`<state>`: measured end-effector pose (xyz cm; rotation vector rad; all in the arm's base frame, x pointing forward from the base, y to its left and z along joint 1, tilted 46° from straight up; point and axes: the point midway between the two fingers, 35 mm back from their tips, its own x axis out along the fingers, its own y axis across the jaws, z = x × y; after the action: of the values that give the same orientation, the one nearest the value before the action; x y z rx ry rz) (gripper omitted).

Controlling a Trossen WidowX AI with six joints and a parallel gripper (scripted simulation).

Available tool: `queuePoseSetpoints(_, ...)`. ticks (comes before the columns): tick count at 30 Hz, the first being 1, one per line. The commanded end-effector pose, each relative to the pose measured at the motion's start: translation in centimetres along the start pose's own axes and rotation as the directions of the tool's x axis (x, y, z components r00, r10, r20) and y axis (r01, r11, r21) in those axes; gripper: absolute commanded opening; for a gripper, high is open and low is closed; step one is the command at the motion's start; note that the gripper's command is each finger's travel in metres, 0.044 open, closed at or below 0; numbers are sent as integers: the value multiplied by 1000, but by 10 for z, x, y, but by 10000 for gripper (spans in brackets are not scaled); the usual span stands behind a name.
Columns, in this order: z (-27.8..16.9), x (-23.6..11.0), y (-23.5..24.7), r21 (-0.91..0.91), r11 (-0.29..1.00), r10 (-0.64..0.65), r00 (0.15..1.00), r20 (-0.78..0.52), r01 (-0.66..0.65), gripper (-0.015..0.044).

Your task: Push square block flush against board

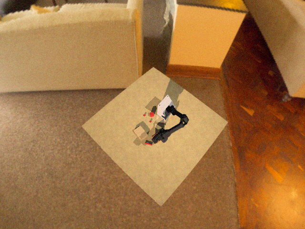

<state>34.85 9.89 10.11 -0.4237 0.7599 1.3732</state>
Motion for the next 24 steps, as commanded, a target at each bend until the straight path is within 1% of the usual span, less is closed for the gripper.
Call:
queuePoseSetpoints(1,-3,1,1,2,1000,4,1000,2,-4,0)
queuePoseSetpoints(24,32,1,-1,1,1000,4,1000,4,-4,0)
